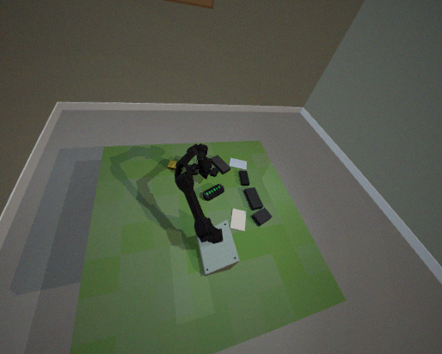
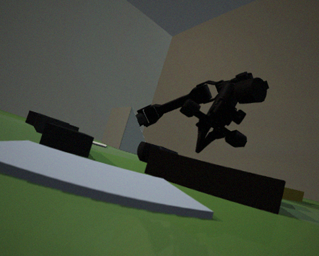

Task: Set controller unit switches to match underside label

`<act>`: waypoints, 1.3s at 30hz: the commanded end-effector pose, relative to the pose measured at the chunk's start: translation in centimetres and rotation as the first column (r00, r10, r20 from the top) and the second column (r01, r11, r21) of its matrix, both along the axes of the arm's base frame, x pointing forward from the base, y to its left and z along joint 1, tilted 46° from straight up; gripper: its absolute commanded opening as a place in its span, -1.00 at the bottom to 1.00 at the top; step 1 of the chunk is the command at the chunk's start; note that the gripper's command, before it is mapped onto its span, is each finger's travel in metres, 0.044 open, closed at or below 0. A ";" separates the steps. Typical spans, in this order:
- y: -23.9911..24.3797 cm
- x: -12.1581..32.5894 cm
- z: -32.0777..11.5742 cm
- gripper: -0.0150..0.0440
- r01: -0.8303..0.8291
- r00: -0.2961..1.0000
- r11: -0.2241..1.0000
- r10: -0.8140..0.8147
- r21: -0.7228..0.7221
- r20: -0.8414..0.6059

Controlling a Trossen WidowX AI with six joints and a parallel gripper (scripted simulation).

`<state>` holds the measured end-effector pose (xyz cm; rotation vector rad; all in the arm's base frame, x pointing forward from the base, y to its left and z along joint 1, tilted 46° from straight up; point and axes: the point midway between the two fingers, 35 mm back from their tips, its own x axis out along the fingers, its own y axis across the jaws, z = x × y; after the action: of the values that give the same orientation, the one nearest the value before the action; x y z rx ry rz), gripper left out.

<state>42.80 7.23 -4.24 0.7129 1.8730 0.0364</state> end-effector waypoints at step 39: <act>-4.0 -17.5 -2.3 -0.49 0.623 0.781 0.723 -0.594 0.299 -0.193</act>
<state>25.33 2.97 -6.40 1.5760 1.6359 -0.0915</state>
